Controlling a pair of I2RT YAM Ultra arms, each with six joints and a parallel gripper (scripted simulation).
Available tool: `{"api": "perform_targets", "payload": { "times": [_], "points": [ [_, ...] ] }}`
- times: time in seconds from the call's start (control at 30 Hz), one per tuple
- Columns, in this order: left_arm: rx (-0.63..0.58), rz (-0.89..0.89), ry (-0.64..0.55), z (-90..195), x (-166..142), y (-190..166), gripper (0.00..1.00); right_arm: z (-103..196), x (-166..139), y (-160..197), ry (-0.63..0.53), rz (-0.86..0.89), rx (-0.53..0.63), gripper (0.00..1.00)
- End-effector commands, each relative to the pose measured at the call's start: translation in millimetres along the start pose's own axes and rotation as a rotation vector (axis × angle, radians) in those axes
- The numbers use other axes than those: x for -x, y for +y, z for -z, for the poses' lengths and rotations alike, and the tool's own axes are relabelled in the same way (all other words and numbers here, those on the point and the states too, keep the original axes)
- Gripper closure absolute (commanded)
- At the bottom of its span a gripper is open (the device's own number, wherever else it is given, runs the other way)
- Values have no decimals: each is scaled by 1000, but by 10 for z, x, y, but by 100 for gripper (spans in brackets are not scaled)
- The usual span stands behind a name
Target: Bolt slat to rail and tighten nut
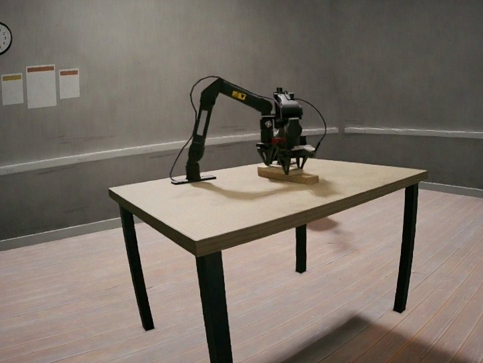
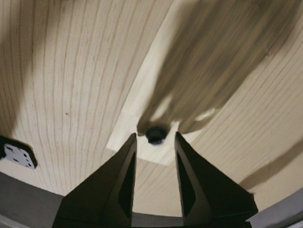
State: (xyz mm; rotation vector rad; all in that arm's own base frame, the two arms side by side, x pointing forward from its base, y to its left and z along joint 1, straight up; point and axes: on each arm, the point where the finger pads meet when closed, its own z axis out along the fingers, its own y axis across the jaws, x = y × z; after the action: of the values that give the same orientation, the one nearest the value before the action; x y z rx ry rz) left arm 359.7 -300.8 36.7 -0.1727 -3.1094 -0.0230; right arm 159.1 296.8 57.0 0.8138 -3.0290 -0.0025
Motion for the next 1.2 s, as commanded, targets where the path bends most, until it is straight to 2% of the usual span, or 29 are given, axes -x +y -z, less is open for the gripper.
{"api": "perform_targets", "payload": {
  "times": [0.0,0.37,0.43,0.47,0.93,1.0,1.03,1.17],
  "points": [
    [-8,0,-13,57,15,-10,28,64,17,8,-12,279,4,66],
    [-8,0,-13,57,15,-10,28,73,18,6,-14,779,-2,66],
    [-8,0,-13,57,15,-10,28,73,18,6,-14,779,-2,66],
    [-8,0,-13,57,15,-10,28,74,18,6,-14,895,-3,66],
    [-8,0,-13,57,15,-10,28,86,19,3,-12,1523,-13,66],
    [-8,0,-13,57,15,-10,28,86,19,3,-12,1523,-13,66],
    [-8,0,-13,57,15,-10,28,86,19,3,-12,1639,-13,66],
    [-8,0,-13,57,15,-10,28,87,19,3,-13,1796,-10,66]
  ]
}}
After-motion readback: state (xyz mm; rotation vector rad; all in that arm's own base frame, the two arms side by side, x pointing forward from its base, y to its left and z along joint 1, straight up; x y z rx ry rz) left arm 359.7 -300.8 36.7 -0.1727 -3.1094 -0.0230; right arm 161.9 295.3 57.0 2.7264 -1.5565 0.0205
